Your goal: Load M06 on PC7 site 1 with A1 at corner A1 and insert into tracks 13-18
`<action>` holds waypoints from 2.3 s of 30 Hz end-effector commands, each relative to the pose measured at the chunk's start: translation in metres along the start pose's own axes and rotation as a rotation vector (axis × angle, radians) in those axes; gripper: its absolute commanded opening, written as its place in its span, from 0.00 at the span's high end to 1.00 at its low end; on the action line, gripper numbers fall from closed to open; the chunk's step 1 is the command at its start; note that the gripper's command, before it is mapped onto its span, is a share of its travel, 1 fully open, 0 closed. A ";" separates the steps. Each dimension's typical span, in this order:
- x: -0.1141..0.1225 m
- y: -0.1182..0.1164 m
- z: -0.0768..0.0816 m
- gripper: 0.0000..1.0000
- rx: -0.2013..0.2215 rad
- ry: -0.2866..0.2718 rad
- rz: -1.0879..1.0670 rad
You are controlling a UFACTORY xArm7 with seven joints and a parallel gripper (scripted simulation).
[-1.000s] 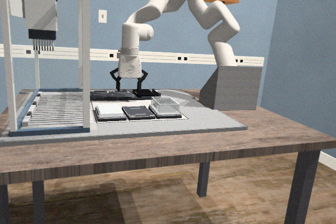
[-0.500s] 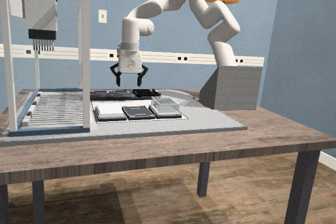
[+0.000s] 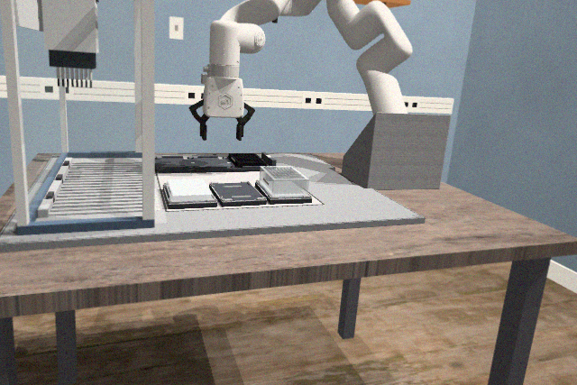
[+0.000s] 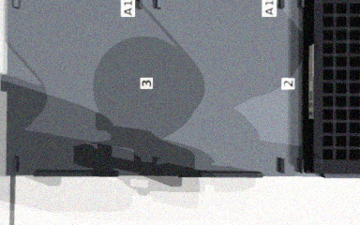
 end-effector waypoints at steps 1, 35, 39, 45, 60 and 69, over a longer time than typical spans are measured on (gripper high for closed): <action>0.000 -0.001 0.008 0.00 -0.005 -0.001 0.000; -0.058 0.014 0.026 0.00 -0.005 0.000 0.000; -0.077 0.019 0.026 0.00 -0.005 0.000 0.000; -0.106 0.027 0.026 0.00 -0.005 0.000 0.000; -0.169 0.044 0.026 0.00 -0.005 0.000 0.000; -0.189 0.049 0.026 0.00 -0.005 0.000 0.000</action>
Point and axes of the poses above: the point where the finger pads meet when closed, its own z axis back along the fingers, its own y axis across the jaws, x = y × z, the point moved 5 cm from there along z, back along the fingers, and after that the axes turned 15 degrees about z, right-handed, at the moved point
